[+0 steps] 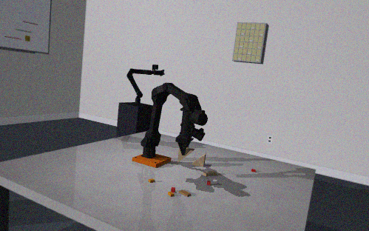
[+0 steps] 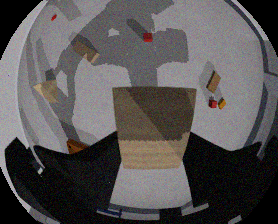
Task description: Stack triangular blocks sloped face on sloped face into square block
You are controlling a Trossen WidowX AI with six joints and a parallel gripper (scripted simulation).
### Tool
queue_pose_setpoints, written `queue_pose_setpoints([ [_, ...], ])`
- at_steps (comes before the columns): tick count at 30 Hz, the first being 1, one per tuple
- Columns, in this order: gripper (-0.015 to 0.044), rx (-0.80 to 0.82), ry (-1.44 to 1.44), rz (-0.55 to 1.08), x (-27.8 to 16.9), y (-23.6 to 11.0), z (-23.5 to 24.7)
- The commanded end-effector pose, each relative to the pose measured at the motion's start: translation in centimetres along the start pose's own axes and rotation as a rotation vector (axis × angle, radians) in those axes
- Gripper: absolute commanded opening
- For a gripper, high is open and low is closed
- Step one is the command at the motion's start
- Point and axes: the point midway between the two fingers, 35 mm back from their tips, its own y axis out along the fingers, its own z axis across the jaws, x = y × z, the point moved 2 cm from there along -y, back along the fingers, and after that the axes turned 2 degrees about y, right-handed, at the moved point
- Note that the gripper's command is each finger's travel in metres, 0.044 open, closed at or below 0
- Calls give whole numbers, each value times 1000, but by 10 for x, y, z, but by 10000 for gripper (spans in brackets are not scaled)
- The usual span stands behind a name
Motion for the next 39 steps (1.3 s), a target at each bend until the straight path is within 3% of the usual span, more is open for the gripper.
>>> queue_pose_setpoints([
  [1, 0, 6, 4, -5, 8, -4, 21],
  [21, 0, 18, -12, -1, 24, -18, 116],
  [39, 0, 32, 2, 2, 12, -31, 200],
])
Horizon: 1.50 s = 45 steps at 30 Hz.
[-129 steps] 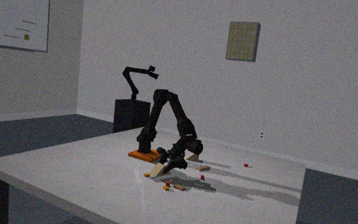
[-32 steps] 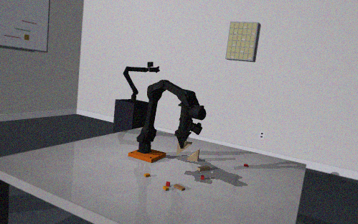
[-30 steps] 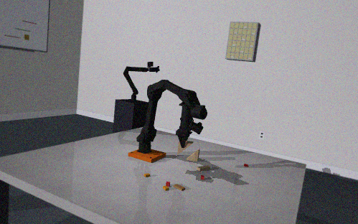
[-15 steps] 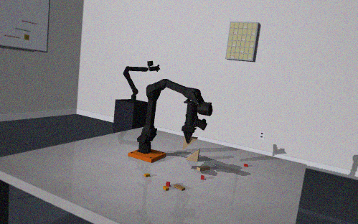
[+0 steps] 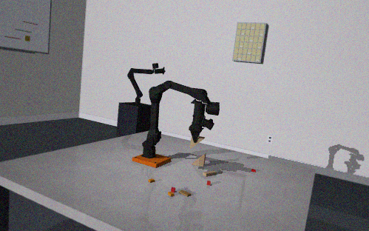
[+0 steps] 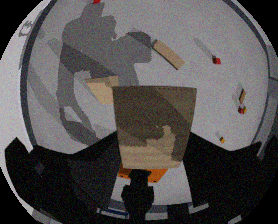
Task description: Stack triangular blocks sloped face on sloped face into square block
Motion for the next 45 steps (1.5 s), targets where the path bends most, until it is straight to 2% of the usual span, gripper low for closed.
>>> queue_pose_setpoints([
  [1, 0, 8, 8, 0, -7, -3, 21],
  [19, 0, 16, 23, 10, -45, -13, 91],
  [24, 0, 17, 24, 10, -49, -13, 96],
  [41, 0, 16, 24, 8, -22, 57, 93],
  [45, 0, 16, 24, 7, -21, 60, 93],
])
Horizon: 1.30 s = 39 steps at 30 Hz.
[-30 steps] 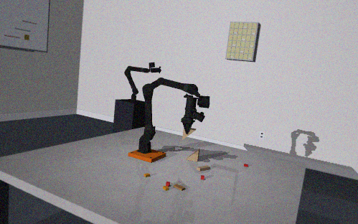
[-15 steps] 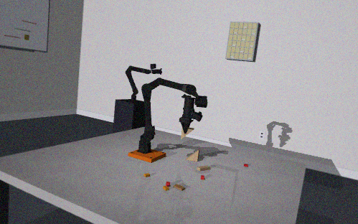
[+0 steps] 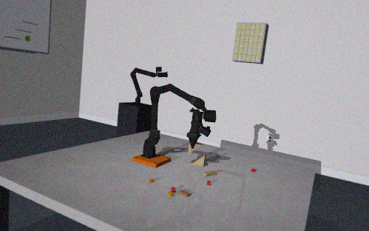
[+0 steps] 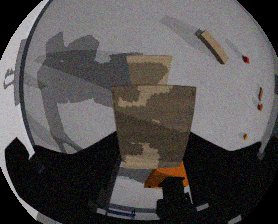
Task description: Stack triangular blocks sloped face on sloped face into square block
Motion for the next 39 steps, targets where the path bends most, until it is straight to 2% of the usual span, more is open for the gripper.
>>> queue_pose_setpoints([
  [1, 0, 6, -5, -5, 3, 6, 0],
  [9, 0, 5, -5, -6, 15, 32, 0],
  [39, 0, 13, -11, -8, 16, 32, 1],
])
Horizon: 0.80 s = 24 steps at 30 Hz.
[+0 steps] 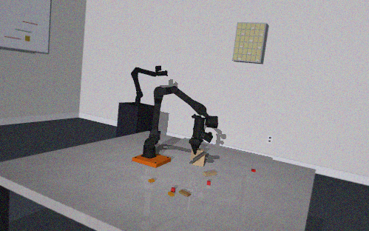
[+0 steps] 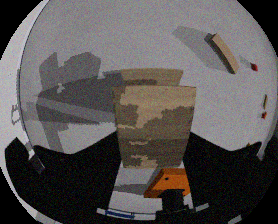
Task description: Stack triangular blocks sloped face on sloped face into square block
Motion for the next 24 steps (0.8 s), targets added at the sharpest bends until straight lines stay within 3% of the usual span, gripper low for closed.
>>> queue_pose_setpoints([
  [1, 0, 6, -6, 0, 0, 0, 1],
  [24, 0, 6, -6, 0, 6, 13, 1],
])
